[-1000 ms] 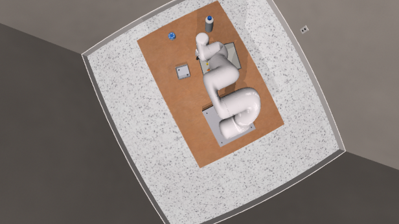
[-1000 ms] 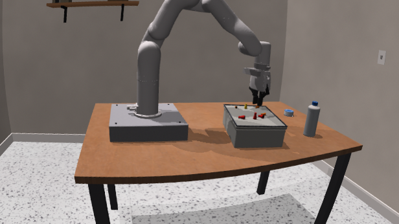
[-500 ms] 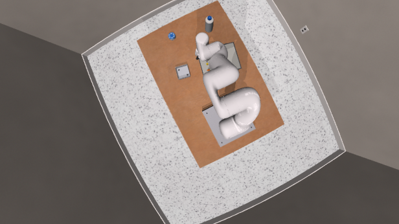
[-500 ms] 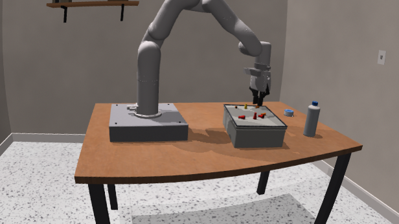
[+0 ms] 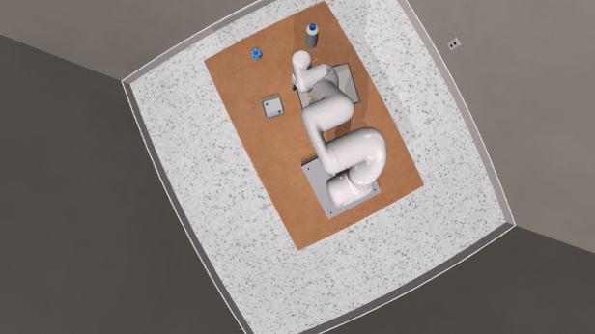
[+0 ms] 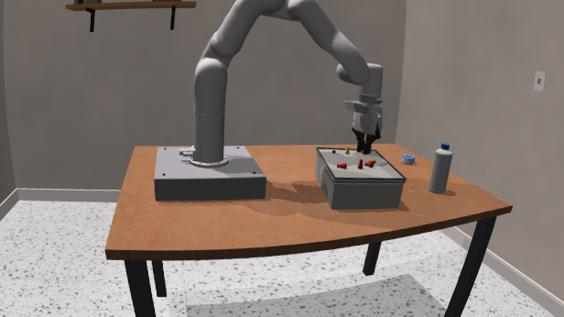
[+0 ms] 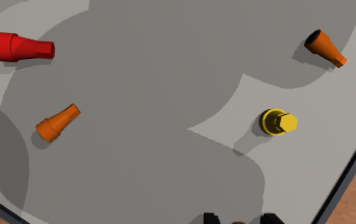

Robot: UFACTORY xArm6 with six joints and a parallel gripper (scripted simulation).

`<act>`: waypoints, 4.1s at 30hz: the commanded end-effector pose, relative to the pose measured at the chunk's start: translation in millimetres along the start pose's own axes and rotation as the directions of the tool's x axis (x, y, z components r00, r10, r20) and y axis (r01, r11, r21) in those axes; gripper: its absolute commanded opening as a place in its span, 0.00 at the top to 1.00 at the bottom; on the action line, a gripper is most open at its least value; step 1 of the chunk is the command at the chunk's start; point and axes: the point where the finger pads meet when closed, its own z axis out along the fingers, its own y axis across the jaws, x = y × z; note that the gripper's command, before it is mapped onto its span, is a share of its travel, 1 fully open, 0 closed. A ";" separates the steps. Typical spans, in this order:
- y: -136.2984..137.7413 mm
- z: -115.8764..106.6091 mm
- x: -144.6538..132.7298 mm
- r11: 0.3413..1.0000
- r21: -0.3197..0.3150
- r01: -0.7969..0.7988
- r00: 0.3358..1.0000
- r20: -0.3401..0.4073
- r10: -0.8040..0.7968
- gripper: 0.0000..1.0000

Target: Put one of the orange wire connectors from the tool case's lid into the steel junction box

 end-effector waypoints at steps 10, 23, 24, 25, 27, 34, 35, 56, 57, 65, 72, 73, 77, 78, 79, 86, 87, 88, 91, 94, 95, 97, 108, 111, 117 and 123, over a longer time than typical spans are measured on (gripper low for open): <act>-0.6 -1.5 -1.6 1.000 0.002 0.000 1.000 0.005 0.000 0.97; -0.6 -1.5 -1.6 1.000 0.002 0.000 1.000 0.005 0.000 0.97; -0.6 -1.5 -1.6 1.000 0.002 0.000 1.000 0.005 0.000 0.97; -0.6 -1.5 -1.6 1.000 0.002 0.000 1.000 0.005 0.000 0.97; -0.6 -1.5 -1.6 1.000 0.002 0.000 1.000 0.005 0.000 0.97; -0.6 -1.5 -1.6 1.000 0.002 0.000 1.000 0.005 0.000 0.97; -0.6 -1.5 -1.6 1.000 0.002 0.000 1.000 0.005 0.000 0.97; -0.6 -16.6 -1.5 1.000 0.002 0.000 1.000 0.005 0.000 0.97; -0.6 -20.7 -1.5 1.000 0.002 0.000 1.000 0.005 0.000 0.97; -0.5 -48.9 -1.3 1.000 0.002 0.000 1.000 0.005 0.000 0.97; -0.5 -69.7 -1.3 1.000 0.002 0.000 1.000 0.005 0.000 0.97; -0.5 -70.7 -1.2 1.000 0.002 0.000 1.000 0.005 0.000 0.97; -0.5 -71.5 -1.2 1.000 0.002 0.000 1.000 0.005 0.000 0.97; -0.5 -71.5 -1.2 1.000 0.002 0.000 1.000 0.005 0.000 0.97; -0.5 -71.5 -1.2 1.000 0.002 0.000 1.000 0.005 0.000 0.97; -0.2 -71.5 -1.3 1.000 0.002 0.000 1.000 0.005 0.000 0.97; 0.3 -71.5 -1.4 1.000 0.002 0.000 1.000 0.005 0.000 0.97; 1.4 -71.5 -1.5 1.000 0.002 0.000 1.000 0.005 0.000 0.97; 8.4 -71.5 -2.6 1.000 0.002 0.000 1.000 0.005 0.000 0.97; 22.0 -71.4 -4.7 1.000 0.002 0.000 1.000 0.005 0.000 0.97; 27.9 -71.4 -5.6 1.000 0.002 0.000 1.000 0.005 0.000 0.97; 41.7 -71.4 -7.7 1.000 0.002 0.000 1.000 0.005 0.000 0.97; 119.3 -71.3 -19.5 1.000 0.002 0.000 1.000 0.005 0.000 0.97; 143.3 -71.3 -23.2 1.000 0.002 0.000 1.000 0.005 0.000 0.97; 167.7 -71.3 -26.9 1.000 0.002 0.000 1.000 0.005 0.000 0.97; 183.5 -71.3 -29.3 1.000 0.002 0.000 1.000 0.005 0.000 0.97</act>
